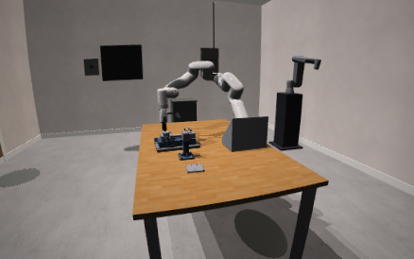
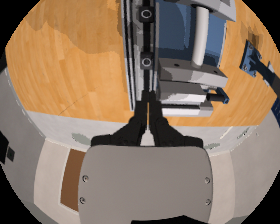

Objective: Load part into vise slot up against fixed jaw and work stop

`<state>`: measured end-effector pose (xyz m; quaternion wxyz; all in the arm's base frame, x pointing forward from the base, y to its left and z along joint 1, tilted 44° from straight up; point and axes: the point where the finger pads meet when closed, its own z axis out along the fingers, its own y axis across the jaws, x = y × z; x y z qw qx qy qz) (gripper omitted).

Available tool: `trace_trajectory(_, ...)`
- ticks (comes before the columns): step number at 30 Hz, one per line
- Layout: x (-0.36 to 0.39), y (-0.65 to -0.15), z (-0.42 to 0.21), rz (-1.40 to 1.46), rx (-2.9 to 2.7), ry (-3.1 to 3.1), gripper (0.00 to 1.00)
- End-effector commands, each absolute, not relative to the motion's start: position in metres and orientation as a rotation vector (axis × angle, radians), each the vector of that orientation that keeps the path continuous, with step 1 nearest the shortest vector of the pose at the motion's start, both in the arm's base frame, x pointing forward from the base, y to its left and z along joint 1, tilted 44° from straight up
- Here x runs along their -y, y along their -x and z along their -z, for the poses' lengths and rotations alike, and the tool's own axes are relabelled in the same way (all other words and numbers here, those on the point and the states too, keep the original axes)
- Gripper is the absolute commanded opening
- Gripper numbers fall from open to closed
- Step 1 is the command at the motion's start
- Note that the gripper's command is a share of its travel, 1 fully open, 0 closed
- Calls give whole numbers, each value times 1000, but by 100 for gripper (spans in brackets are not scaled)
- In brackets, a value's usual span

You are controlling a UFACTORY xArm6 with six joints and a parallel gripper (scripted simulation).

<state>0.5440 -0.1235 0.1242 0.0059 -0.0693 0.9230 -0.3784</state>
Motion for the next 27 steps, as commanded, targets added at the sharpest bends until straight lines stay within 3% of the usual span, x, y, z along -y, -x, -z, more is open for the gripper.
trace_trajectory(1,122,-545,-125,1183,-2885,217,0)
trace_trajectory(27,119,-544,-122,1183,-2885,217,0)
